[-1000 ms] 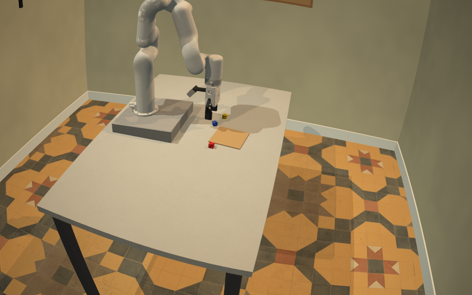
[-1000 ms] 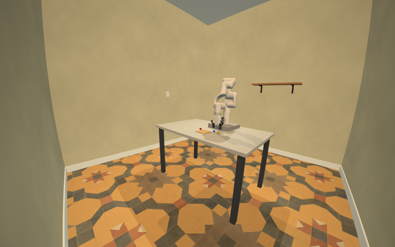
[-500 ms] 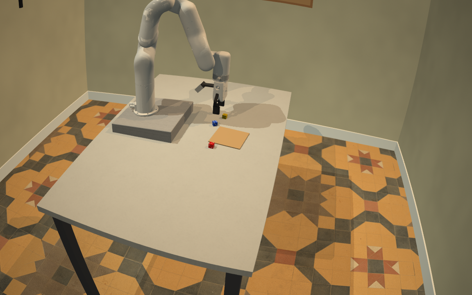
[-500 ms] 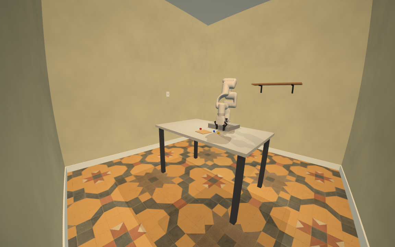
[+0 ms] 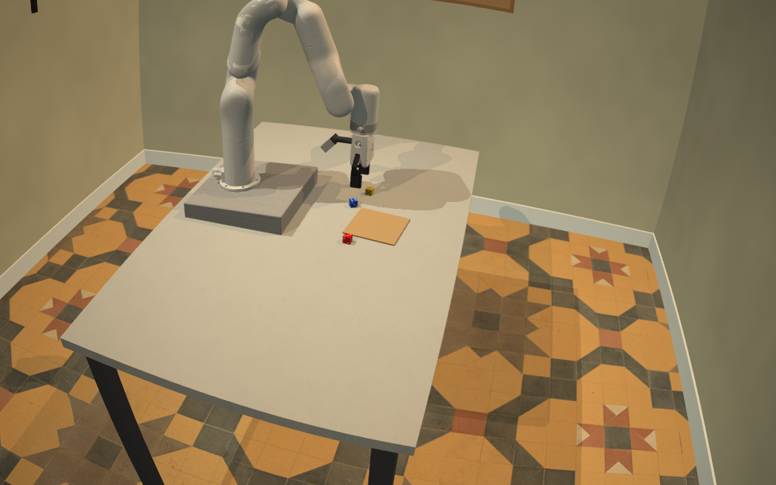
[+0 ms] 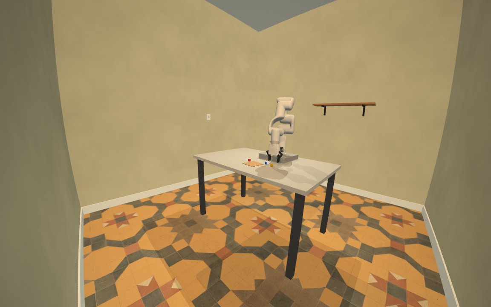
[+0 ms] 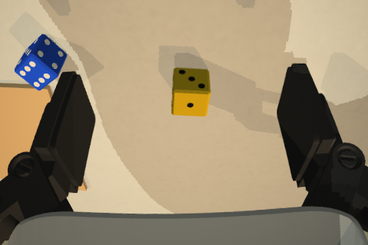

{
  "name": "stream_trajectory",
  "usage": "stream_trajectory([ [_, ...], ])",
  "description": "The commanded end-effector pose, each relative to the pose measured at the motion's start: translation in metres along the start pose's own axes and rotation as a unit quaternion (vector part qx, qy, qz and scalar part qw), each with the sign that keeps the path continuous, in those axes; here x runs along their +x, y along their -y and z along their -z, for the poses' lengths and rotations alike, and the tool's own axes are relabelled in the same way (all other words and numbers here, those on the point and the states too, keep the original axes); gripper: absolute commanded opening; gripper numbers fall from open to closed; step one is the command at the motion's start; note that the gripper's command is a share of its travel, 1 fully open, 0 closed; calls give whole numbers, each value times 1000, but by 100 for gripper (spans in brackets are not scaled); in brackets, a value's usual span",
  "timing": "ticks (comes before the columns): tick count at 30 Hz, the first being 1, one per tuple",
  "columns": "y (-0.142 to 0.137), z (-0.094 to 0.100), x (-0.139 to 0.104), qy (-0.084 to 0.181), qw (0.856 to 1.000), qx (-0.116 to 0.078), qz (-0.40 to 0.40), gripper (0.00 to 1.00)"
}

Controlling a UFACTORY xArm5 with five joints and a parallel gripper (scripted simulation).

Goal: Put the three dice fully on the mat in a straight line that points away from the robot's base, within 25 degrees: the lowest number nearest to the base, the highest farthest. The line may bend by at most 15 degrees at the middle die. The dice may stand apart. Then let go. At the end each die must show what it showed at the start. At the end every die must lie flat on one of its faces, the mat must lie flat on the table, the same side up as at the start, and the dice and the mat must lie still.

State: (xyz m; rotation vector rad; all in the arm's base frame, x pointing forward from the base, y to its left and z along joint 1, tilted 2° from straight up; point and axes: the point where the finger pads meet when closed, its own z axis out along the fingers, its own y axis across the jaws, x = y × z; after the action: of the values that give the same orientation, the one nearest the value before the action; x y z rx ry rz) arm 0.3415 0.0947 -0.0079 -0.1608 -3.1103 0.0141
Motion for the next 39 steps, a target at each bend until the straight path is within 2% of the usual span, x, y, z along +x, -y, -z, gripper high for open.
stream_trajectory([
  [1,0,1,-1,1,1000,-1,0,100],
  [25,0,5,-1,1,1000,-1,0,100],
  [28,1,17,-2,2,1000,-1,0,100],
  [31,1,39,-2,2,1000,-1,0,100],
  [33,1,39,-2,2,1000,-1,0,100],
  [39,2,87,-2,2,1000,-1,0,100],
])
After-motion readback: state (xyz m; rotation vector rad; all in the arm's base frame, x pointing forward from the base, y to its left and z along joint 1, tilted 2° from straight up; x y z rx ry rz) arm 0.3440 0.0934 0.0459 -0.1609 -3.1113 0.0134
